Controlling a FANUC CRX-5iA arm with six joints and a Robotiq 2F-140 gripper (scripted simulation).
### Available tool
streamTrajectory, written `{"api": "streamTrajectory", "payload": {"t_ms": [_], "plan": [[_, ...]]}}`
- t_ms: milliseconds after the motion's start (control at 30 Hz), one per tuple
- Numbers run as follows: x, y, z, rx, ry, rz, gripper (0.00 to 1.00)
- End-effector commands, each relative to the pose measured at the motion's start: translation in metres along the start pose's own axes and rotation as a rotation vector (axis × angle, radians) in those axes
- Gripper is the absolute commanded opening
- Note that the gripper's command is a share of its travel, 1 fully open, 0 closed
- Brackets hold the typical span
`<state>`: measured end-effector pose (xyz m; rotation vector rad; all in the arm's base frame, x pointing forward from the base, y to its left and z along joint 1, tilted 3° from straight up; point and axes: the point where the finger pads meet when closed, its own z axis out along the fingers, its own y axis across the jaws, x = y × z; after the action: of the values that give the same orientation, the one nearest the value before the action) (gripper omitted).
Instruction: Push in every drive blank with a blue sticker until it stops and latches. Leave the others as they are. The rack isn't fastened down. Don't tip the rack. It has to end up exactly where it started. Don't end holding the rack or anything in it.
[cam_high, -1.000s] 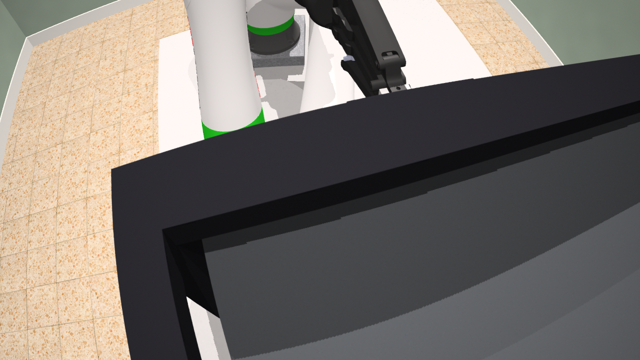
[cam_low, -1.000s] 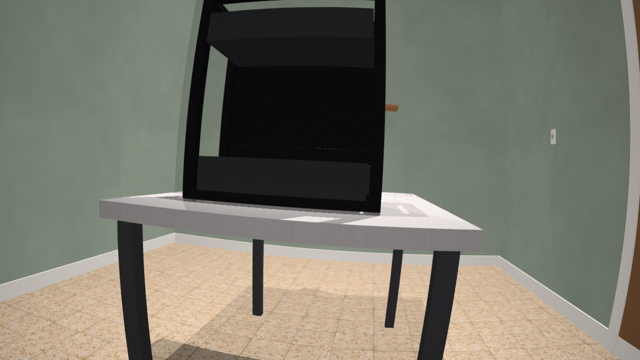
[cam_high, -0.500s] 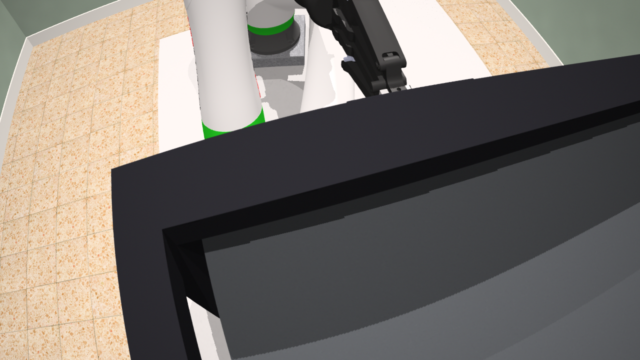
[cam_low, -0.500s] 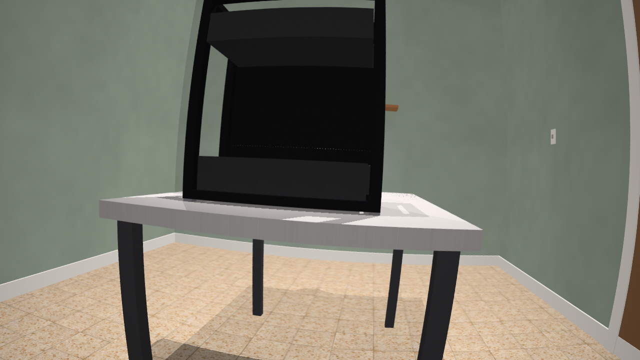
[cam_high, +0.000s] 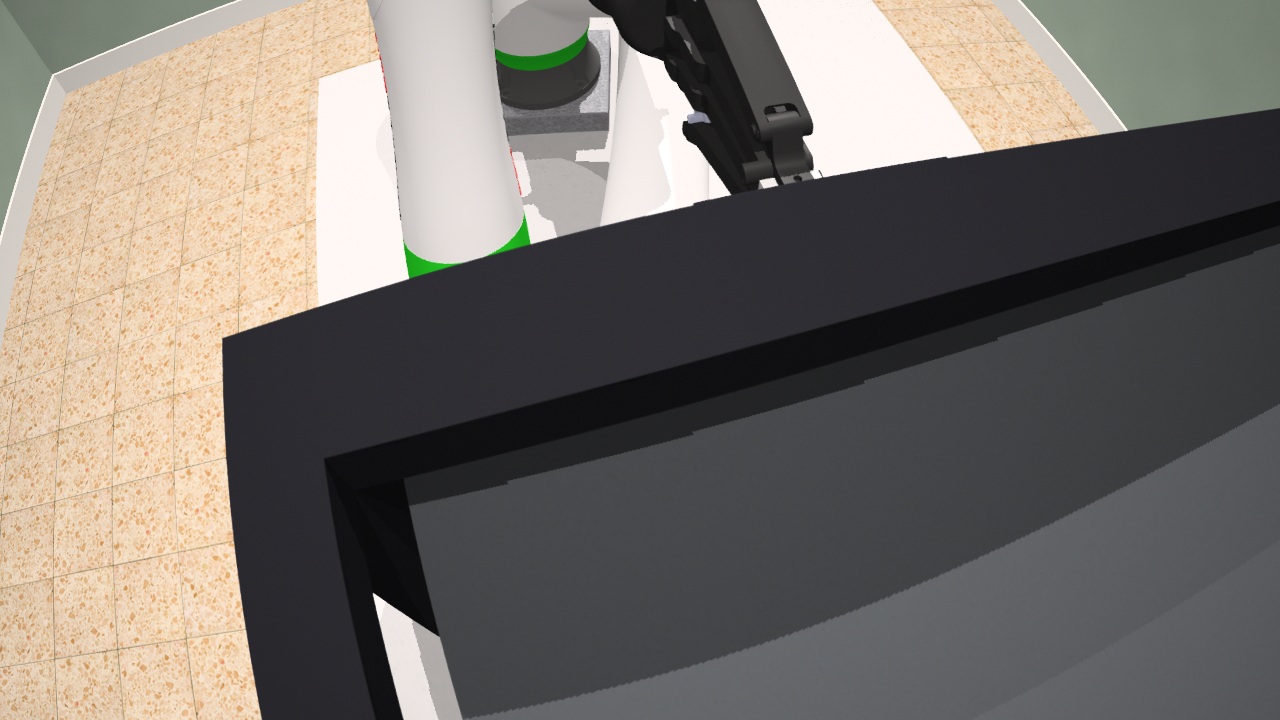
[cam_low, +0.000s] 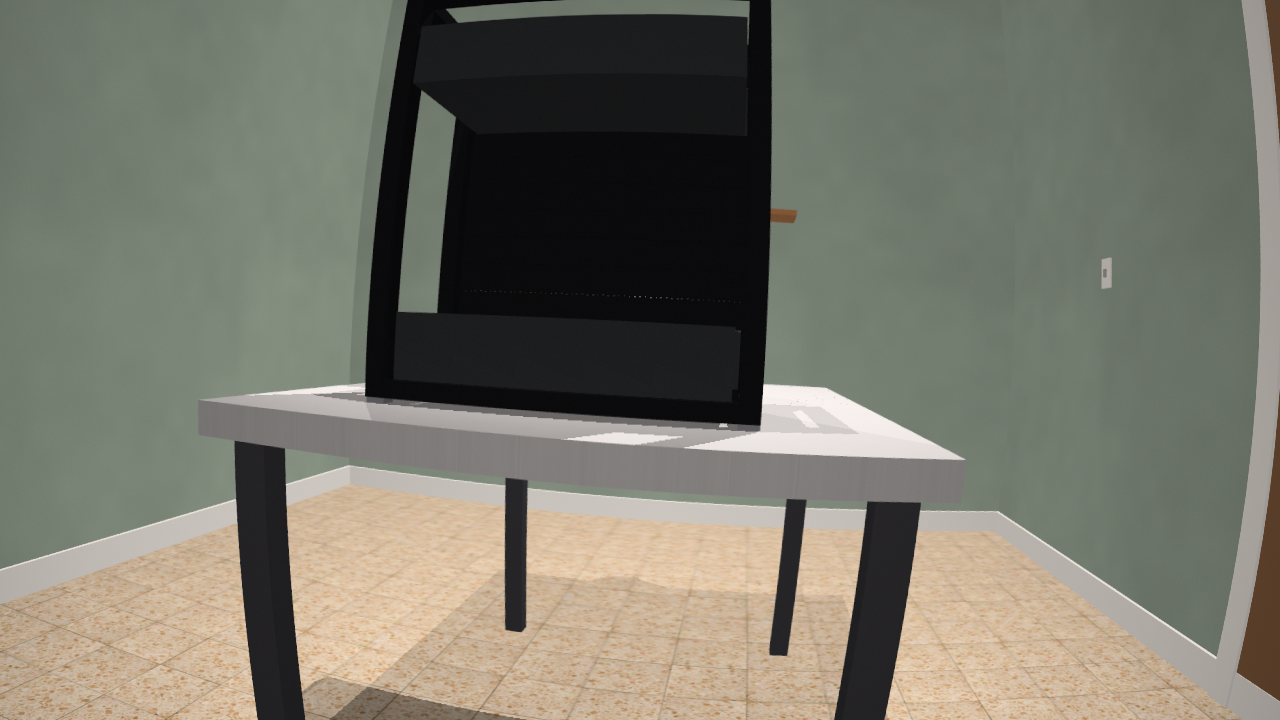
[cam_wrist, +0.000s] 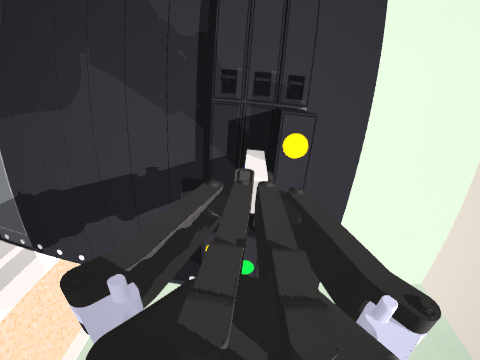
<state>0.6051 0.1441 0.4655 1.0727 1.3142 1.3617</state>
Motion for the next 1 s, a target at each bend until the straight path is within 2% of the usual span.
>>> {"api": "streamTrajectory", "payload": {"t_ms": [0,600,833,900,967], "plan": [[0.000,0.000,0.000,0.000,0.000,0.000,0.00],[0.000,0.000,-0.003,0.000,0.000,0.000,0.00],[0.000,0.000,-0.035,0.000,0.000,0.000,0.00],[0.000,0.000,-0.035,0.000,0.000,0.000,0.00],[0.000,0.000,-0.048,0.000,0.000,0.000,0.00]]}}
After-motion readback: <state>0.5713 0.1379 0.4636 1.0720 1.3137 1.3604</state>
